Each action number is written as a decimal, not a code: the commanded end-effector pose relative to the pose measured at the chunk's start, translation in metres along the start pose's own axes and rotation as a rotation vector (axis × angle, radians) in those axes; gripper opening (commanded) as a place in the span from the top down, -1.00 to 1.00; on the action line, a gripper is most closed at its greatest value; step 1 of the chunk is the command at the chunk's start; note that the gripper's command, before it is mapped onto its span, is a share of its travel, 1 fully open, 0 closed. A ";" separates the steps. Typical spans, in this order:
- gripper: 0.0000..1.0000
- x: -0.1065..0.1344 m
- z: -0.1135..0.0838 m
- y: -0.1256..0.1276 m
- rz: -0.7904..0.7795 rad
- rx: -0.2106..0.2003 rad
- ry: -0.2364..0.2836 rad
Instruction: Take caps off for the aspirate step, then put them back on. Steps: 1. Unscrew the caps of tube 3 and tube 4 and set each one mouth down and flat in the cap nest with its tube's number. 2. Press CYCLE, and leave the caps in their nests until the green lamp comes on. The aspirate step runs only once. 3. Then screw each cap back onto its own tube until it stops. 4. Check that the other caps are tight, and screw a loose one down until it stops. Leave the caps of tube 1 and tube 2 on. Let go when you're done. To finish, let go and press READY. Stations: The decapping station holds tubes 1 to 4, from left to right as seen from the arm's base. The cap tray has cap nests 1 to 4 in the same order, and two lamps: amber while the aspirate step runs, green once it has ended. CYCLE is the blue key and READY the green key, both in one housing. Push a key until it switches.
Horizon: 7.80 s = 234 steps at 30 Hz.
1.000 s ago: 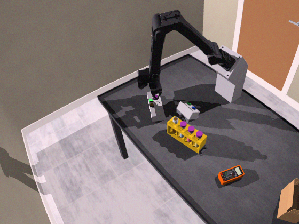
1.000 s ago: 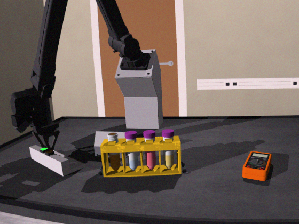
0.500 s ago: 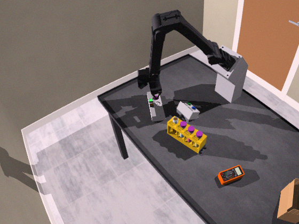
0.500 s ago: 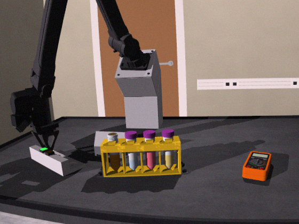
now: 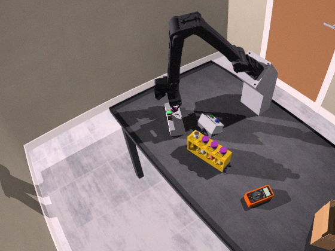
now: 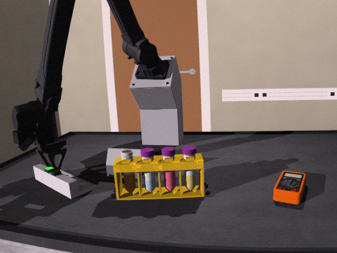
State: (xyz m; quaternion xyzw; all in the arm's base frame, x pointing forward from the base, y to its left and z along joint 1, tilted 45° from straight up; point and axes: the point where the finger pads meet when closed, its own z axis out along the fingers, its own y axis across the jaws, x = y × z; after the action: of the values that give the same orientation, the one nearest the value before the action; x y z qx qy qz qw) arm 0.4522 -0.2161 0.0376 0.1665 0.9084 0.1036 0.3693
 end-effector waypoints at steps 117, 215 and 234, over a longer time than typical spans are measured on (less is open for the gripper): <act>1.00 -0.011 -0.137 0.001 -0.010 0.006 -0.020; 1.00 0.045 -0.114 0.311 -1.189 0.002 -0.047; 1.00 0.045 -0.112 0.314 -1.191 -0.001 -0.042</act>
State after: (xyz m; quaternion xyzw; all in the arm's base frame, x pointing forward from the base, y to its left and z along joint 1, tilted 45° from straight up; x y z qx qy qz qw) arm 0.4036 0.0751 0.1679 -0.3742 0.8444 -0.1250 0.3624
